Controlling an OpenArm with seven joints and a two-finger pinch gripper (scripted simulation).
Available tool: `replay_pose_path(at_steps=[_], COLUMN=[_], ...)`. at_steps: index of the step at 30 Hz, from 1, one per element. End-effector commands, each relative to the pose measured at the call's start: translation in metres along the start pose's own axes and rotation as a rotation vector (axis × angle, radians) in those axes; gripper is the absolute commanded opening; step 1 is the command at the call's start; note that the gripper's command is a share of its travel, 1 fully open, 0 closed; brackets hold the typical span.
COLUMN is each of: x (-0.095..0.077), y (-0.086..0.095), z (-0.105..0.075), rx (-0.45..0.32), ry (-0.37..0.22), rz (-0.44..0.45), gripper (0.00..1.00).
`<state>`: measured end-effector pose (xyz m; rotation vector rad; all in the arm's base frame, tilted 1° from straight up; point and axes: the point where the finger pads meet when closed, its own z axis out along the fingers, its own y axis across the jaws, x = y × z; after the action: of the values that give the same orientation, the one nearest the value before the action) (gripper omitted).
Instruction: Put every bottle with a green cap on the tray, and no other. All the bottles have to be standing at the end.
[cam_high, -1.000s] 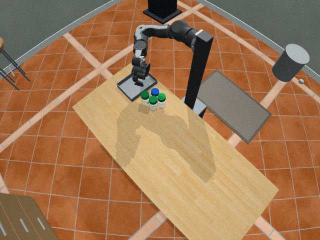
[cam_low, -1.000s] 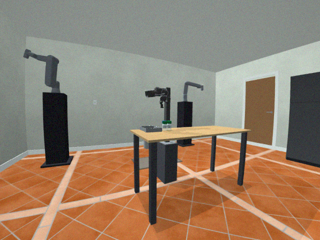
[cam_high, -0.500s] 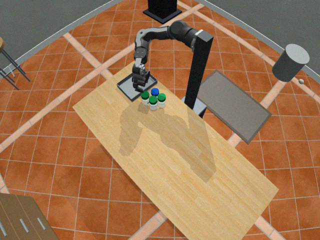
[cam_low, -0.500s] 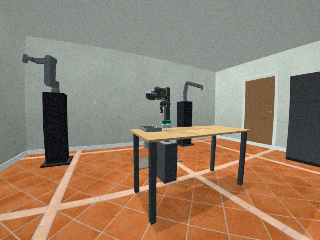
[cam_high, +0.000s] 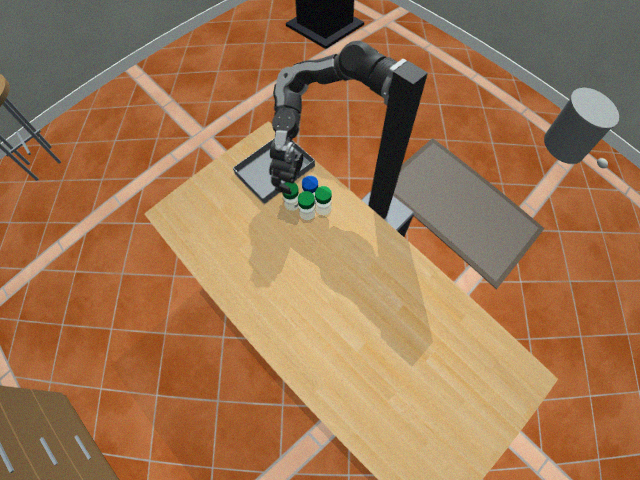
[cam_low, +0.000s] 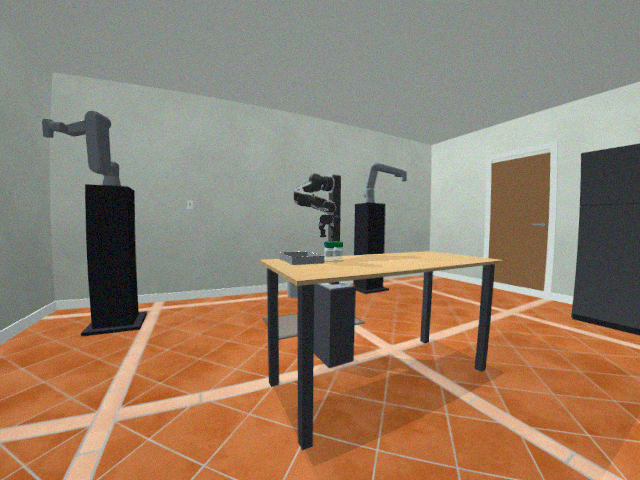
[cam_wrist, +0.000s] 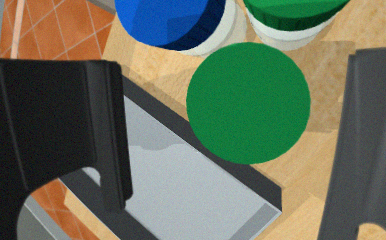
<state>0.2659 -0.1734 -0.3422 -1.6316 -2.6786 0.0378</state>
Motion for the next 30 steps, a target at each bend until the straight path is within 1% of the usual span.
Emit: replay_pose_path(at_steps=[1, 5, 15, 30], x=[-0.002, -0.002, -0.002, -0.002], y=[0.005, 0.005, 0.005, 0.005], z=[-0.002, -0.002, 0.017, 0.017], rx=[-0.021, -0.021, -0.020, -0.021], ry=[-0.006, -0.006, -0.005, -0.006], rz=[-0.006, -0.006, -0.006, -0.005], gripper=[0.42, 0.42, 0.42, 0.42])
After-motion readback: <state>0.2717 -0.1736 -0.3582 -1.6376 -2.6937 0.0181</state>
